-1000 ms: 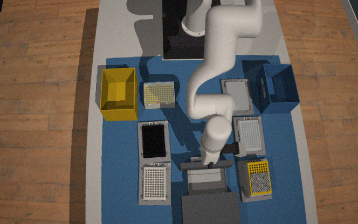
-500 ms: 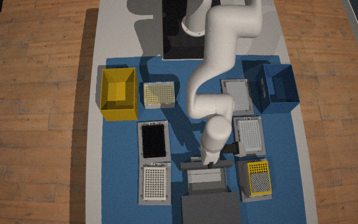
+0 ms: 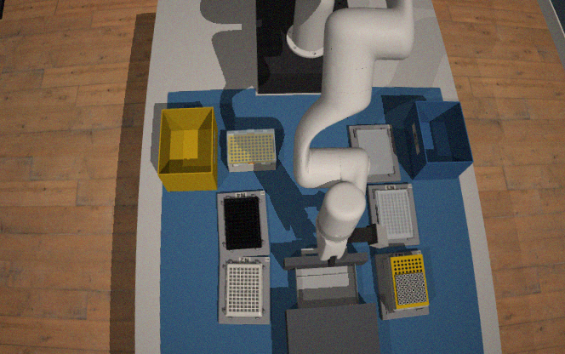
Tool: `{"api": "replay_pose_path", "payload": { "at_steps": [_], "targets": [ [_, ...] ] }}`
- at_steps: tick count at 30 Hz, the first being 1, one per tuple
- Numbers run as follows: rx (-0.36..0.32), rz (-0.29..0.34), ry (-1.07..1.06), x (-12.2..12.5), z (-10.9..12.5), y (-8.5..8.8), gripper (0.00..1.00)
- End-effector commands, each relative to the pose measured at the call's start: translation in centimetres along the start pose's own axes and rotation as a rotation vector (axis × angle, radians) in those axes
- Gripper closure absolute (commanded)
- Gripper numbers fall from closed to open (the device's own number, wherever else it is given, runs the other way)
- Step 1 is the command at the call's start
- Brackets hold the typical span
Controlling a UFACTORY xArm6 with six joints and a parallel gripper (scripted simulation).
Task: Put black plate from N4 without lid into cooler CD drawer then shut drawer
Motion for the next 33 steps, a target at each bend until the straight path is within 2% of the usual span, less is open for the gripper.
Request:
{"api": "replay_pose_path", "payload": {
  "at_steps": [1,33],
  "targets": [
    [-0.014,-0.075,0.0,-2.76,0.52,-2.75,0.79],
    [-0.014,-0.075,0.0,-3.55,0.68,-2.69,0.79]
  ]
}}
Point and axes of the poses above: the point where the finger pads meet when closed, its own y axis back along the fingers, its own x axis across the jaws, z = x × y, the point moved 3 cm from there along y, back along the fingers, and after that the axes turned 11 degrees about -y, right-handed, at the moved point
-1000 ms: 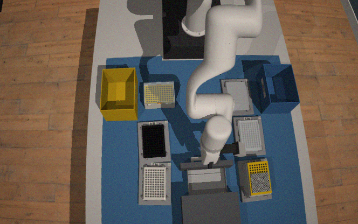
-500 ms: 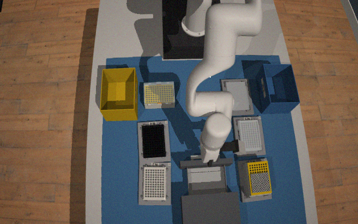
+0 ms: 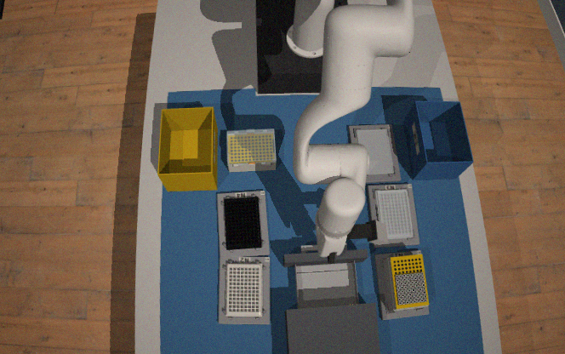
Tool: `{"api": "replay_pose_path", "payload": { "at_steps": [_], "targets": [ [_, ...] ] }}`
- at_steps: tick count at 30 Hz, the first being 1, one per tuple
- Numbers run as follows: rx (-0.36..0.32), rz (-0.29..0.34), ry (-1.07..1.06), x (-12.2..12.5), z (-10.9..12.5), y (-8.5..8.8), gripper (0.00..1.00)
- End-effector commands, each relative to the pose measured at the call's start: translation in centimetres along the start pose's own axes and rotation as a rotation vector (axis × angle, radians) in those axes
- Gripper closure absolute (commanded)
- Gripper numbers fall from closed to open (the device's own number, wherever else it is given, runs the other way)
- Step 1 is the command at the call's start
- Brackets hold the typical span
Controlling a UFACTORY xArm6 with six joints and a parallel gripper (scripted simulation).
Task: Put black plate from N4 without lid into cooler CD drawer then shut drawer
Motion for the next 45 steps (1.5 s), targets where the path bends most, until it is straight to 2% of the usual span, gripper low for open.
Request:
{"api": "replay_pose_path", "payload": {
  "at_steps": [1,45],
  "targets": [
    [-0.014,-0.076,0.0,-2.81,0.53,-2.74,0.79],
    [-0.014,-0.076,0.0,-3.61,0.69,-2.68,0.79]
  ]
}}
Point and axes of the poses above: the point where the finger pads meet when closed, its own y axis back along the fingers, its own x axis across the jaws, z = x × y, the point moved 3 cm from there along y, back along the fingers, and after that the axes turned 11 degrees about -y, right-handed, at the moved point
